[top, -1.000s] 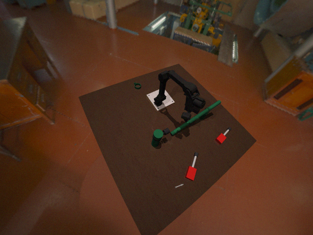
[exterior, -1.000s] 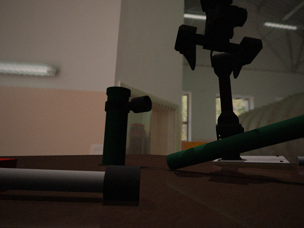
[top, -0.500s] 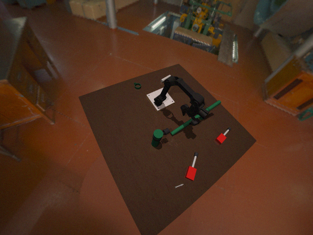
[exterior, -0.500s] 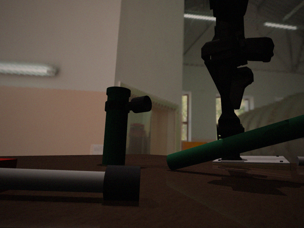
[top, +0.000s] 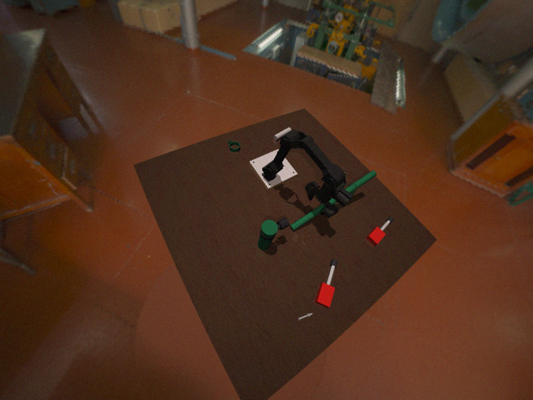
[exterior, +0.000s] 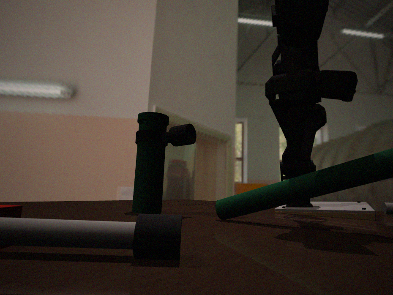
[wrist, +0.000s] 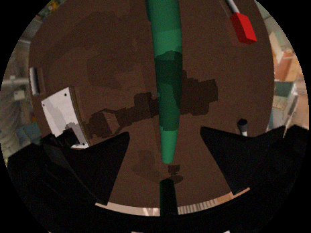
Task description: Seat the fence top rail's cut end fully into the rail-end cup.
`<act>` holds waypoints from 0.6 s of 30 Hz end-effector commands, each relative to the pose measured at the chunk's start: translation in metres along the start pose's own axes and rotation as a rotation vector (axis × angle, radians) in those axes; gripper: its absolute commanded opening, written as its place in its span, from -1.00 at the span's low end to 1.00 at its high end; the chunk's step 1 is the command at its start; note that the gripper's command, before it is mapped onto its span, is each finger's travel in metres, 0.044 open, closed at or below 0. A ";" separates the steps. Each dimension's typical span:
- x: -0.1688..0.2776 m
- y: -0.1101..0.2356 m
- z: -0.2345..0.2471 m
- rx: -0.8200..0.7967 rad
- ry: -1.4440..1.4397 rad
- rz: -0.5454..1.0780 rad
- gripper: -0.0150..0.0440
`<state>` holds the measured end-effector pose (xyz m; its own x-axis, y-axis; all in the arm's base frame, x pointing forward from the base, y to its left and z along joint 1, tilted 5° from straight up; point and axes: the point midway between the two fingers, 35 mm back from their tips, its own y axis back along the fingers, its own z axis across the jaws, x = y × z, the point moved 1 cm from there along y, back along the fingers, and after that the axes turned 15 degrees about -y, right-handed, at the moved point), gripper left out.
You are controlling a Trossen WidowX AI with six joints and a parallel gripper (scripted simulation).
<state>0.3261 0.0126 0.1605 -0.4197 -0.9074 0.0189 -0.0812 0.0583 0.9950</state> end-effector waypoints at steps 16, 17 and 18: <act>-0.001 -0.030 -0.001 0.004 0.004 -0.007 1.00; -0.001 -0.032 -0.001 0.004 0.004 -0.007 1.00; -0.001 -0.034 -0.001 0.004 0.004 -0.007 1.00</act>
<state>0.3306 0.0111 0.1331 -0.4200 -0.9074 0.0144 -0.0909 0.0578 0.9942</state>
